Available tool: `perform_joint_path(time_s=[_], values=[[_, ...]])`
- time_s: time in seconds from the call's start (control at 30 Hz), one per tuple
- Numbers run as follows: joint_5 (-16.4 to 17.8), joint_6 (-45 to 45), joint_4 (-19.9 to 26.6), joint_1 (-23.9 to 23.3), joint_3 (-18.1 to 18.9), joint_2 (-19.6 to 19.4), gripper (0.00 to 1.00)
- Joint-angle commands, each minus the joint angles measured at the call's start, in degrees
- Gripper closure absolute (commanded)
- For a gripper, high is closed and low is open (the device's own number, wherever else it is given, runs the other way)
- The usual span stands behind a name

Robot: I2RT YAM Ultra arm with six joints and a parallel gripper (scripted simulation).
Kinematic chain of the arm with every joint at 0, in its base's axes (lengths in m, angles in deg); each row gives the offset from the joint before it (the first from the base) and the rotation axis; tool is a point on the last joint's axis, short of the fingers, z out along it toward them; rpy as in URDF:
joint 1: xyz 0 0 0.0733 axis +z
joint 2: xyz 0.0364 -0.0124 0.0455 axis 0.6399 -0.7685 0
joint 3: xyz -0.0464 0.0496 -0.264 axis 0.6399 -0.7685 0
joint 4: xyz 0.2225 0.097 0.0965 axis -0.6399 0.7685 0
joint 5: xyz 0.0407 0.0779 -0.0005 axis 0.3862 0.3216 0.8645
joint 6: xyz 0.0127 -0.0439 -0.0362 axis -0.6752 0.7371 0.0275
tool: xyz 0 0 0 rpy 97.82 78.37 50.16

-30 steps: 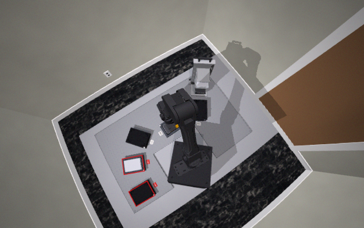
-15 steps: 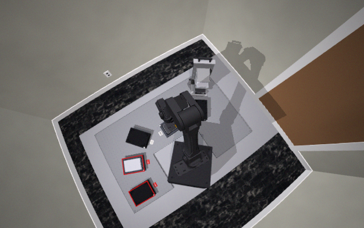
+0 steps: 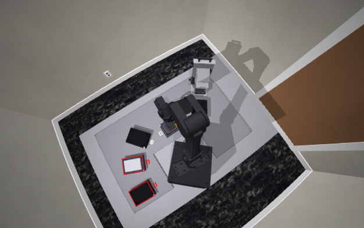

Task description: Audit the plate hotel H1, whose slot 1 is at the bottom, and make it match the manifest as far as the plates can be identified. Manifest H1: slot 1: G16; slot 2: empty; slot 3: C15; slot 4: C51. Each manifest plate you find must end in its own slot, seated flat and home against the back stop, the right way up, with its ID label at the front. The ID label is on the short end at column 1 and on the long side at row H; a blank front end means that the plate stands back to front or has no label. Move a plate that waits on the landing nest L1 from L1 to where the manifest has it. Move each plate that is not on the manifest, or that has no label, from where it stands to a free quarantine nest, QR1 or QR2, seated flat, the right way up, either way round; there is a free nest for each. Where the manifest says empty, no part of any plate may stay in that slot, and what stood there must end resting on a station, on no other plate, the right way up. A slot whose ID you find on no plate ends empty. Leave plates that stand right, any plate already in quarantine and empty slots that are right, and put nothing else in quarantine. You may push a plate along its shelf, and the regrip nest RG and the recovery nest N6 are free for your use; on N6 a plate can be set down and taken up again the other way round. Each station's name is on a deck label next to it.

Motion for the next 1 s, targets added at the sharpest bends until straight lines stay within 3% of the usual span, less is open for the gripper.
perform_joint_path(time_s=[0.0,0.6,0.77,0.97], values=[[-0.72,-0.49,3.74,0.48,0.75,2.02,0.00],[-1.09,-2.25,14.62,2.24,3.84,9.50,0.00],[-1.11,-2.30,14.92,2.30,3.95,9.67,0.00],[-0.19,1.89,15.25,-1.93,5.10,9.64,0.00]])
